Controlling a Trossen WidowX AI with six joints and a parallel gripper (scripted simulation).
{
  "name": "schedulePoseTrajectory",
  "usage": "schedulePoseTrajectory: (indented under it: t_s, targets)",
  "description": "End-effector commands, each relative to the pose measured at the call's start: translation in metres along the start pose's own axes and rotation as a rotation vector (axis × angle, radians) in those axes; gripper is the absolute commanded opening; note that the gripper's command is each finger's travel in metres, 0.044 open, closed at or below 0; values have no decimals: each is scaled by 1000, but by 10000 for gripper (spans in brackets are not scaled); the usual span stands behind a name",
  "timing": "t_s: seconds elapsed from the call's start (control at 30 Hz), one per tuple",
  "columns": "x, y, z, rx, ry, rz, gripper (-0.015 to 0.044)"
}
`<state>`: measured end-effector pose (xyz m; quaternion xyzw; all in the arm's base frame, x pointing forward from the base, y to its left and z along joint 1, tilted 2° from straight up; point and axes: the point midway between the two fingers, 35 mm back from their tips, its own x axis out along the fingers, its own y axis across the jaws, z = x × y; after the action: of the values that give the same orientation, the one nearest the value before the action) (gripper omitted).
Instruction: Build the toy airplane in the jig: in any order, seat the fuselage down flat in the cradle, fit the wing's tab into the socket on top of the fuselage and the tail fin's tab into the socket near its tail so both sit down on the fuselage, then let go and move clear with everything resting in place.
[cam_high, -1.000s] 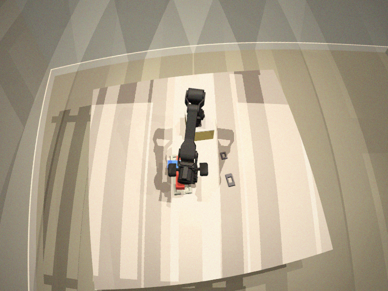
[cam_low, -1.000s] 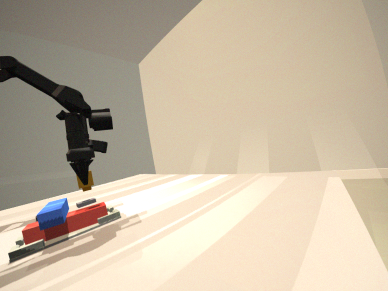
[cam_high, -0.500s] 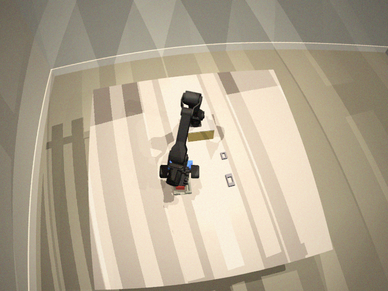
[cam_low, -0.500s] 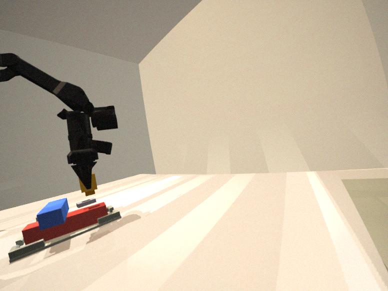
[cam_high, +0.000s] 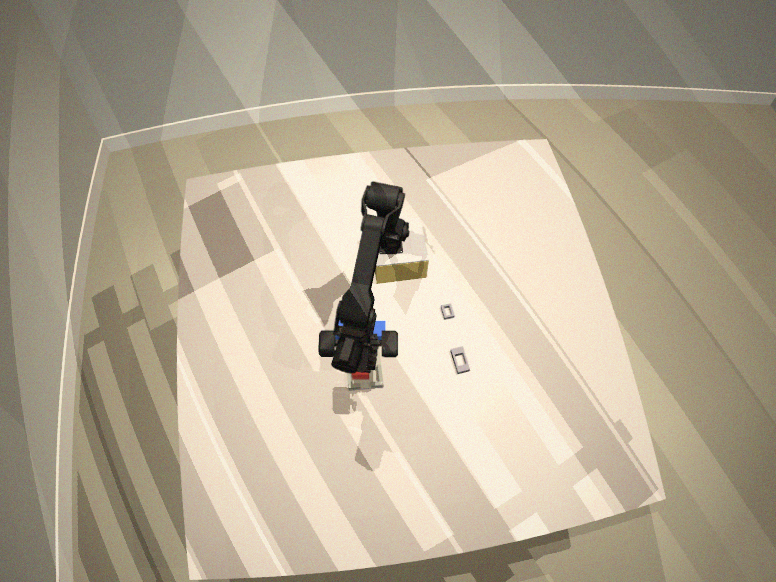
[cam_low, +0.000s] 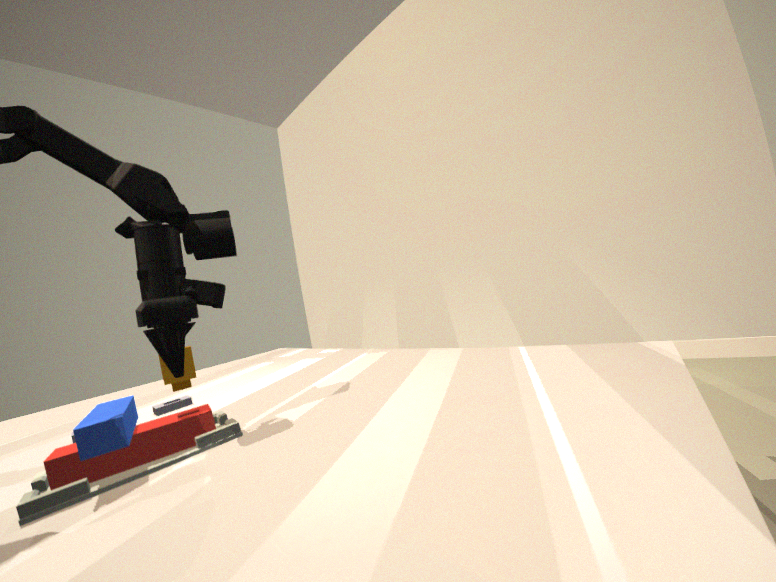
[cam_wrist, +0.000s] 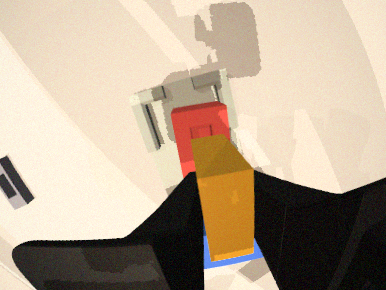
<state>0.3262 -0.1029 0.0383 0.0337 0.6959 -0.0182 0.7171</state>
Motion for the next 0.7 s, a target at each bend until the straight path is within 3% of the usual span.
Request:
schedulePoseTrajectory:
  t_s: [0.0, 0.67]
  targets:
    - [0, -1, 1, -5, -2, -4, 65]
    - [23, -2, 2, -5, -2, -4, 65]
